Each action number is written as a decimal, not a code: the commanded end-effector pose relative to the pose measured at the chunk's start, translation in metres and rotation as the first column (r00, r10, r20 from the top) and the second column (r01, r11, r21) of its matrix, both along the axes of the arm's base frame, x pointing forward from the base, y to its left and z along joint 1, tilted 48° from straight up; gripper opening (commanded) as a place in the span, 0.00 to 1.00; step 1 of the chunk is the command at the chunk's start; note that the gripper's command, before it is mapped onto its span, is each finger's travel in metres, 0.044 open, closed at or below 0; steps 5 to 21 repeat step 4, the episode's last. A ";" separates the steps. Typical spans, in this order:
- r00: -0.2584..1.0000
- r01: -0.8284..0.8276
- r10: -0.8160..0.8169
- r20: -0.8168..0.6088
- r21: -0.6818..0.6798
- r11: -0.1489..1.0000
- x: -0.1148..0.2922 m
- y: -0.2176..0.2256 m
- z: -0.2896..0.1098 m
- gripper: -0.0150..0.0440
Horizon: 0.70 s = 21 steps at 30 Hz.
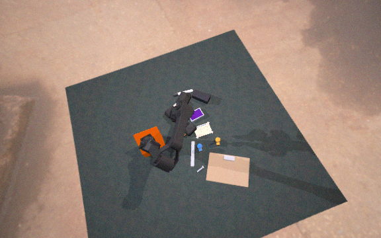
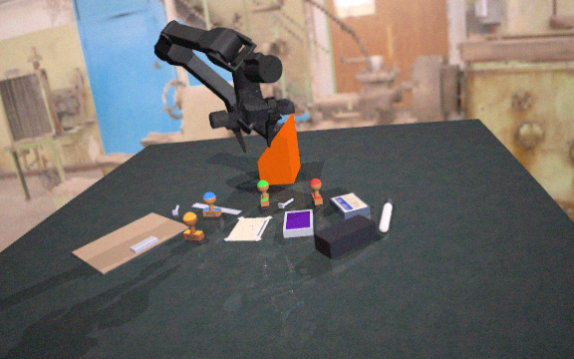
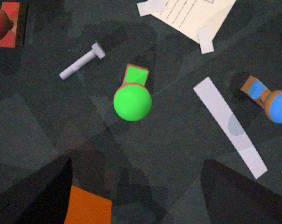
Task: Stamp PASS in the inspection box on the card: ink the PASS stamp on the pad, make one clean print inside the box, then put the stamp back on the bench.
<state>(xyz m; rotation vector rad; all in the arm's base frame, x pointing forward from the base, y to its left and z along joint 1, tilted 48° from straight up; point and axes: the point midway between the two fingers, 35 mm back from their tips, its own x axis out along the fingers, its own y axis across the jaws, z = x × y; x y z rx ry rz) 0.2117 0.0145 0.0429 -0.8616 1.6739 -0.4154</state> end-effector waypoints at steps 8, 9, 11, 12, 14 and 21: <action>1.000 0.000 0.000 0.000 0.000 1.000 0.000 0.000 0.000 0.70; 1.000 0.000 0.000 0.000 0.000 1.000 0.000 0.000 0.000 0.70; 1.000 0.000 0.000 0.000 0.000 1.000 0.000 0.000 0.000 0.70; 1.000 0.000 0.000 0.000 0.000 1.000 0.000 0.000 0.000 0.70; 1.000 0.000 0.000 0.000 0.000 1.000 0.000 0.000 0.000 0.70; 1.000 0.000 0.000 0.000 0.000 1.000 0.000 0.000 0.000 0.70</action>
